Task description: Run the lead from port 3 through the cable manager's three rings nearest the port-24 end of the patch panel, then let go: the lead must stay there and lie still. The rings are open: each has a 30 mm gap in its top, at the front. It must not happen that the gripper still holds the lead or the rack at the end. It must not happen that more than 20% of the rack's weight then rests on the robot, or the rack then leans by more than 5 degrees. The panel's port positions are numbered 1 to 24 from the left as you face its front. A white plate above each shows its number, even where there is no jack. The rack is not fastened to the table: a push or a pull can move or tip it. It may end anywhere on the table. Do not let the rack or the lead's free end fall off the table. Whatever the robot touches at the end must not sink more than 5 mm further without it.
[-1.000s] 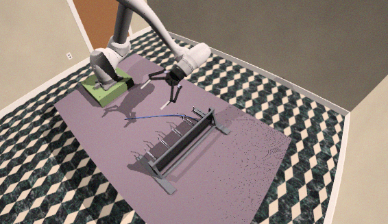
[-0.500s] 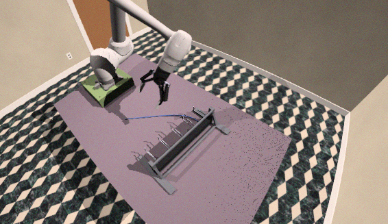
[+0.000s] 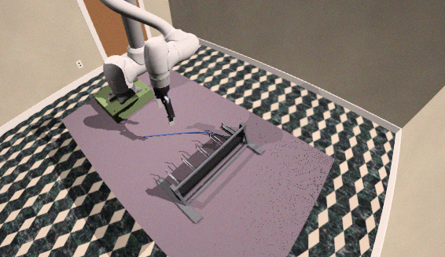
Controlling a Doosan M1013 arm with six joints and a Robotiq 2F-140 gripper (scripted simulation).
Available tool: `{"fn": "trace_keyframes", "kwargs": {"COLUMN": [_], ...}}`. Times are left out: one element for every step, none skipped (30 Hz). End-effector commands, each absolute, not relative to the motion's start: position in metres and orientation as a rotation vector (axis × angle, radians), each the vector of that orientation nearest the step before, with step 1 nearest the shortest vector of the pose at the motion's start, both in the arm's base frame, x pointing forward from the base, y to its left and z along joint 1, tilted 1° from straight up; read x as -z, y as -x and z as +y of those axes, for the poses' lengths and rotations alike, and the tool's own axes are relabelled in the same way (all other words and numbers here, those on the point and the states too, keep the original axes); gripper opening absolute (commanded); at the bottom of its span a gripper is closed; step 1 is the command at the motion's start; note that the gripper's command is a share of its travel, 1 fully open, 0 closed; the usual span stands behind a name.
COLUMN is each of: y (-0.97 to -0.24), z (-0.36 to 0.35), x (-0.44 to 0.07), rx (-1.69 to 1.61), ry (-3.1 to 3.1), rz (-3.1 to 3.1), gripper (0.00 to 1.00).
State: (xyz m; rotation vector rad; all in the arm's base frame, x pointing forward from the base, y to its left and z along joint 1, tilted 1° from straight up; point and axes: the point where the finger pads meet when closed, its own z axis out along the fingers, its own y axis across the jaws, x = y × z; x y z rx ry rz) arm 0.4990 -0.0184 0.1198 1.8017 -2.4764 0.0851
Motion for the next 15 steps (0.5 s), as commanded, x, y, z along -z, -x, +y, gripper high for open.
{"fn": "trace_keyframes", "kwargs": {"y": [-0.4905, -0.4903, -0.4903, -0.4903, -0.4903, -0.4903, -0.4903, -0.4903, -0.4903, -0.4903, -0.4903, -0.4903, -0.4903, -0.4903, -0.4903], "z": [-0.0169, -0.0169, -0.0169, -0.0169, -0.0169, -0.0169, -0.0169, -0.0169, -0.0169, -0.0169, -0.0169, -0.0169, -0.0169, -0.0169, -0.0169], "x": [-0.1116, -0.1114, -0.1114, -0.1114, -0.1114, -0.1114, -0.1114, -0.1114, -0.1114, -0.1114, -0.1114, -0.1114, -0.1114, -0.1114, -0.1114], "rx": [-0.045, -0.044, -0.044, -0.044, -0.044, -0.044, -0.044, -0.044, -0.044, -0.044, -0.044, -0.044, -0.044, -0.044, -0.044], "ry": [-1.785, -1.784, -1.784, -1.784, -1.784, -1.784, -1.784, -1.784, -1.784, -1.784, -1.784, -1.784, -1.784, -1.784, -1.784], "rz": [-2.6, -2.603, -2.604, -2.604, -2.604, -2.604, -2.604, -2.604, -2.604, -2.604, -2.604, -2.604, -2.604, -2.604, -2.604], "gripper": [1.0, 1.0, 1.0, 1.0, 1.0, 0.0, 0.0, 0.0, 0.0, 0.0, 0.0, 0.0, 0.0, 0.0, 0.0]}}
